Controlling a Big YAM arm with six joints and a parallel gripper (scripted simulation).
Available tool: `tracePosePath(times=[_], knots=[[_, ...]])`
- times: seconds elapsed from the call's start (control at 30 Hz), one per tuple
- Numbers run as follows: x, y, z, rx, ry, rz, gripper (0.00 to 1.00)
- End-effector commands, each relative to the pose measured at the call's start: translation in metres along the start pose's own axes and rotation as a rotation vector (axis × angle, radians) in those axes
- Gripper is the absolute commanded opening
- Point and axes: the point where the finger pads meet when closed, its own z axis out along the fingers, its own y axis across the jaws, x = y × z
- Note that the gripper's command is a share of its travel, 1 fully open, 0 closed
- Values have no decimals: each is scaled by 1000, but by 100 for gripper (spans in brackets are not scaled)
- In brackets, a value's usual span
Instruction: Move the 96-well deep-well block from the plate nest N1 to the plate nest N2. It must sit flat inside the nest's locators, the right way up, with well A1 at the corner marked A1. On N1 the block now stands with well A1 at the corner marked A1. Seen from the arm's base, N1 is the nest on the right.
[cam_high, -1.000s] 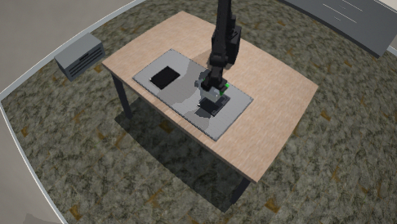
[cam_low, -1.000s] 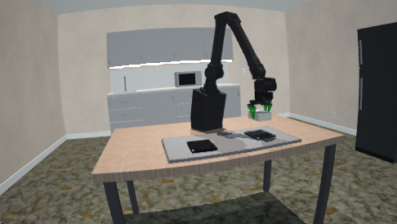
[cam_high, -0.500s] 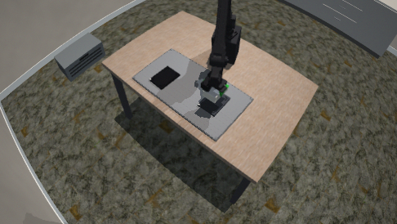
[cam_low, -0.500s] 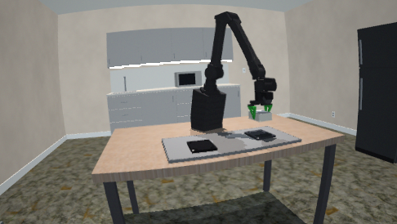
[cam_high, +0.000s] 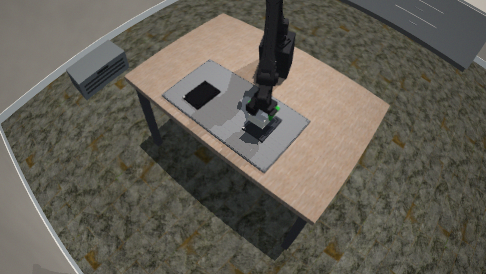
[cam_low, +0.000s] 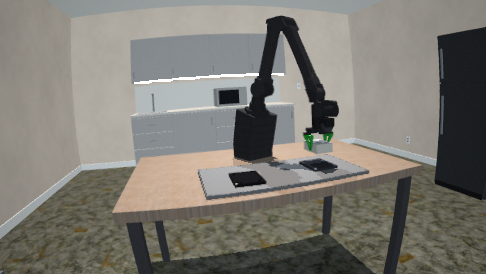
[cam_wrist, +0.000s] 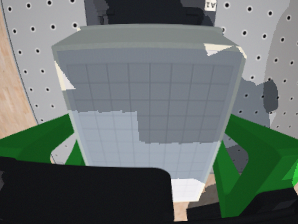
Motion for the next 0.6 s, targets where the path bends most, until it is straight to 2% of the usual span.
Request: tracePosePath(times=[0.0, 0.57], knots=[[-12, 0, 8, -7, -14, 1, 0], [-11, 0, 33, -6, -13, 1, 0]])
